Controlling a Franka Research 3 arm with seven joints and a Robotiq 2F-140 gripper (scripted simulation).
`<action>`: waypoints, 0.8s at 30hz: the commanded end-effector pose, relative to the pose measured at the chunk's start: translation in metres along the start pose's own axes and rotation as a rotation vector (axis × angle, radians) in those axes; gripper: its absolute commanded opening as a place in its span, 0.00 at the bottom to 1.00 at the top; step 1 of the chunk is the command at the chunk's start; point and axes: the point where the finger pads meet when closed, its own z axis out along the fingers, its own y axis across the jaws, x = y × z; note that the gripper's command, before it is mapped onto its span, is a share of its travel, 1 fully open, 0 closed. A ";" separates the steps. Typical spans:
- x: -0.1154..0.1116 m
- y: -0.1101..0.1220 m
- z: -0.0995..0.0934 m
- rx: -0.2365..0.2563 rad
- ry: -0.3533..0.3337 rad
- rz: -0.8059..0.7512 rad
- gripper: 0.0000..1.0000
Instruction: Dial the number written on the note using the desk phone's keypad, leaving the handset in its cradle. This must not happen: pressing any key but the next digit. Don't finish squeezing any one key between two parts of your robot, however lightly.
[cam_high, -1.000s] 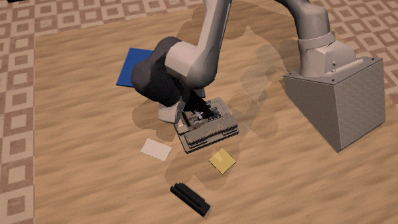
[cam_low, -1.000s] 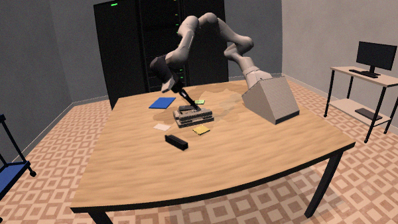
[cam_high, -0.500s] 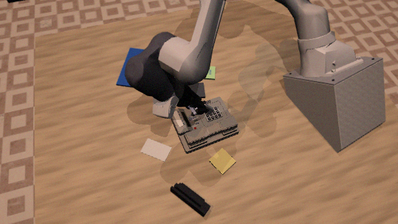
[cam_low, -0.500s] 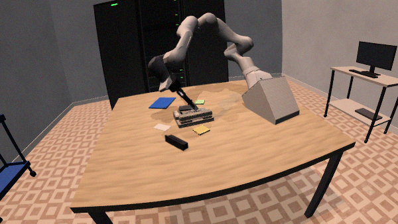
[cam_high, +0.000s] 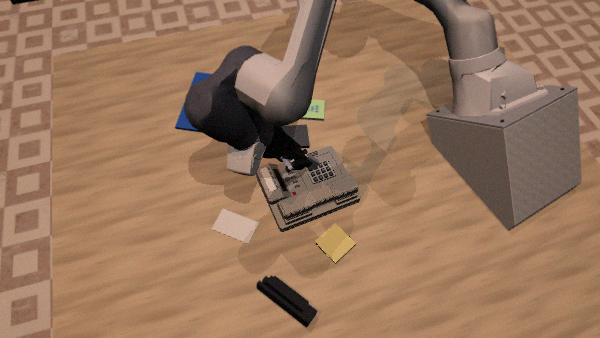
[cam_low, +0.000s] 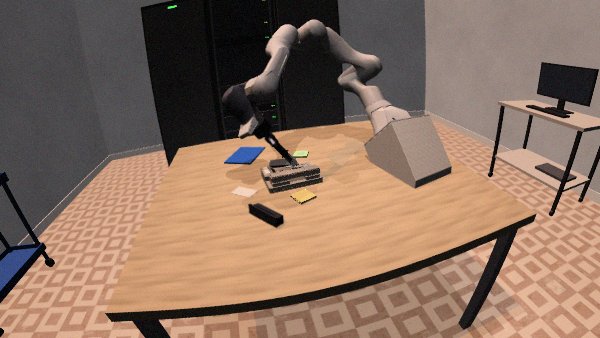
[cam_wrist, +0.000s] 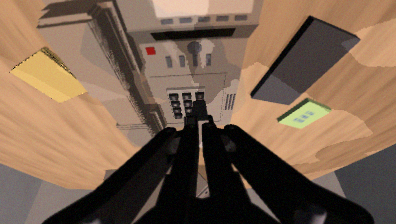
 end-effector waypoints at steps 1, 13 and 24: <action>0.002 0.001 0.002 -0.004 0.000 -0.012 0.00; 0.004 0.001 0.005 -0.004 0.000 -0.012 0.00; 0.005 0.001 0.006 -0.004 0.000 -0.012 0.00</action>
